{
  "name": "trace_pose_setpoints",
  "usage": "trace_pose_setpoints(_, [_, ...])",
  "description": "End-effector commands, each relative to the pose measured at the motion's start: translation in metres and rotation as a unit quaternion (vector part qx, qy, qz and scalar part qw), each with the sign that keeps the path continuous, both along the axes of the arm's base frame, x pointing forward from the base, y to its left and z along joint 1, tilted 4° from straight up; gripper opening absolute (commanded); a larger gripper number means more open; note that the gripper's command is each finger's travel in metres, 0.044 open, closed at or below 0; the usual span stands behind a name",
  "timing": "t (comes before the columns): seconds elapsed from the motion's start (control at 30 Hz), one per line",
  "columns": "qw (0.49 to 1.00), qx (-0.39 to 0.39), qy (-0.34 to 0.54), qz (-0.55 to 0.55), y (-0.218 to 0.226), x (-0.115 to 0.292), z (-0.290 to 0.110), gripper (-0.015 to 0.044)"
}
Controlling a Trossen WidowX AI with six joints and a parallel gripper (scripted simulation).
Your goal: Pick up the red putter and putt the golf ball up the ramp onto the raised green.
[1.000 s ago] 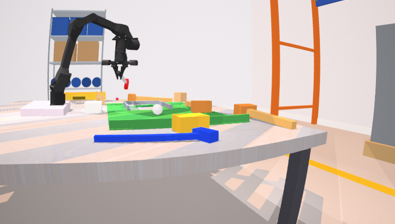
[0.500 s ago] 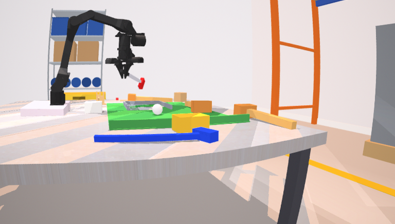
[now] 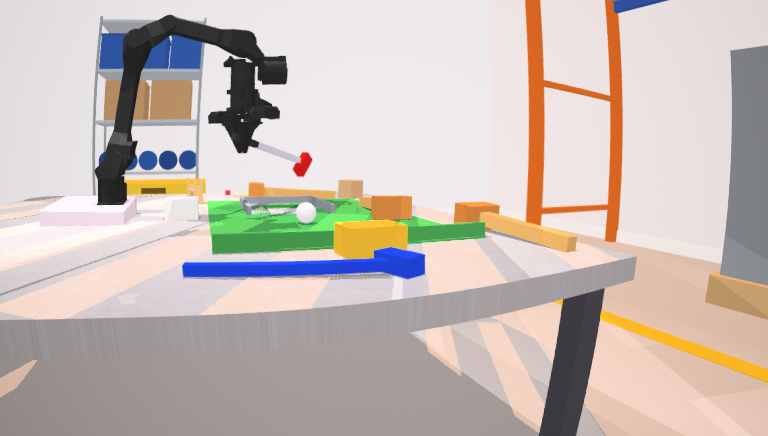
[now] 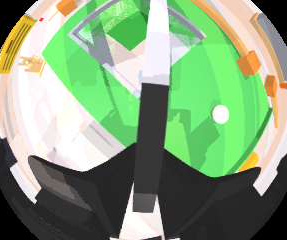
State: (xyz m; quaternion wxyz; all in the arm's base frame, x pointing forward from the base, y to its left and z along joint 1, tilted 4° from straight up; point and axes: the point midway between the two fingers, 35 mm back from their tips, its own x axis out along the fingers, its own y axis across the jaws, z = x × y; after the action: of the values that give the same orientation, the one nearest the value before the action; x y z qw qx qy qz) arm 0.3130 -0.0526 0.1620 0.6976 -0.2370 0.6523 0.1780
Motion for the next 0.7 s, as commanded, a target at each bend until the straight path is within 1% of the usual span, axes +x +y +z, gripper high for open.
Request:
trace_pose_setpoints(0.0, [0.999, -0.001, -0.005, -0.044, -0.021, -0.007, 0.002, 0.0])
trace_pose_setpoints(0.67, [0.974, 0.003, -0.004, -0.226, -0.114, -0.059, 0.005, 0.0])
